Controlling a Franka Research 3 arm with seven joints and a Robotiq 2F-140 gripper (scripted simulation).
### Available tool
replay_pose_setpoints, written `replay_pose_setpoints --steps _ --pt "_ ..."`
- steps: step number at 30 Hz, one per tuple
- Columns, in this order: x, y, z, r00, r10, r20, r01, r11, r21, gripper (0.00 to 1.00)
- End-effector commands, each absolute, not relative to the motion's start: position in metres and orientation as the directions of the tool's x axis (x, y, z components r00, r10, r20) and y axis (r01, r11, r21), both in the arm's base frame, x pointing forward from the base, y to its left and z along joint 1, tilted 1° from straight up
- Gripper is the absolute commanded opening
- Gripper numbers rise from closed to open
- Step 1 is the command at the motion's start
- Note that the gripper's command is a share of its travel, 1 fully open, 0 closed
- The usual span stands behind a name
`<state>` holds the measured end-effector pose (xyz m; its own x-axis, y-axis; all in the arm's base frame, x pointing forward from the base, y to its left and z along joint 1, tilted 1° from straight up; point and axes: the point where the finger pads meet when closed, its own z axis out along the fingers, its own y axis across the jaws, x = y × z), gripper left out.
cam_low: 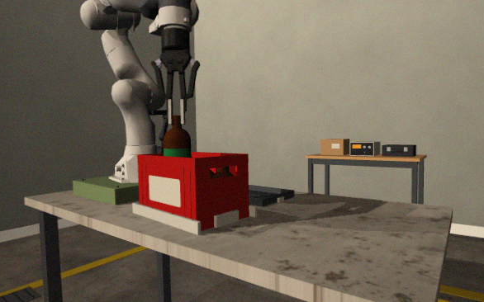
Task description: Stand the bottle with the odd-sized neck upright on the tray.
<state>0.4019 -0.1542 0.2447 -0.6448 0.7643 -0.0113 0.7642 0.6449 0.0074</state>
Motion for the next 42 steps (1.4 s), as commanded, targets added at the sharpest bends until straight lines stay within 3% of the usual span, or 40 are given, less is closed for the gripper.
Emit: replay_pose_setpoints --steps 1,42 --pt "0.403 -0.154 0.248 -0.64 0.768 -0.014 0.768 0.64 0.014 0.1" --pt "0.403 -0.153 0.265 -0.64 0.768 -0.014 0.768 0.64 0.014 0.1"
